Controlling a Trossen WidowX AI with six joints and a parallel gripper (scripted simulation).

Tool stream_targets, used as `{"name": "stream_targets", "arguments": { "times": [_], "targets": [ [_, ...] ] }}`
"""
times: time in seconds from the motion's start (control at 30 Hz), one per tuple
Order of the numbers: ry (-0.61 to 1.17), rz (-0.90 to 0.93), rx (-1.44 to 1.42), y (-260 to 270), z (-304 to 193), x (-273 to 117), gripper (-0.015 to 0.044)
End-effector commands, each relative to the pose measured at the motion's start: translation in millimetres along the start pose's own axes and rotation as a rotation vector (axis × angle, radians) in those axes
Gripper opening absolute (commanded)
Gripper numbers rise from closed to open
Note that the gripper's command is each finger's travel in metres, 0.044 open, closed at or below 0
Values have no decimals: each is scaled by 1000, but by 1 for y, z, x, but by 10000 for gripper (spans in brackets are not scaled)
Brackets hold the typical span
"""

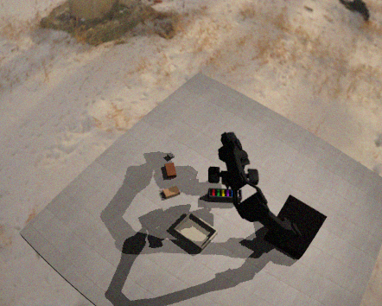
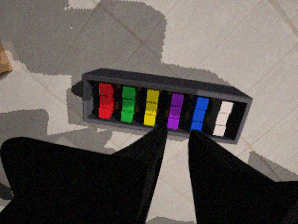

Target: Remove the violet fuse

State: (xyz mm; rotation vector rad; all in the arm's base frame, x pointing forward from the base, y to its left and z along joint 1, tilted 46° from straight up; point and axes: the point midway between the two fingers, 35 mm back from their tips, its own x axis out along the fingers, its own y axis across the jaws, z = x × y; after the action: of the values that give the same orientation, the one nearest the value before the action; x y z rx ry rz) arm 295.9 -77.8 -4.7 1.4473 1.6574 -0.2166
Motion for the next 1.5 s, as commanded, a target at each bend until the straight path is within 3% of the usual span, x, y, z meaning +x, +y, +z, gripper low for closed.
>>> {"name": "stream_targets", "arguments": {
  "times": [0.0,1.47],
  "targets": [
    [1,5,-6,1,1,2,71],
    [2,6,-6,1,1,32,71]
  ]
}}
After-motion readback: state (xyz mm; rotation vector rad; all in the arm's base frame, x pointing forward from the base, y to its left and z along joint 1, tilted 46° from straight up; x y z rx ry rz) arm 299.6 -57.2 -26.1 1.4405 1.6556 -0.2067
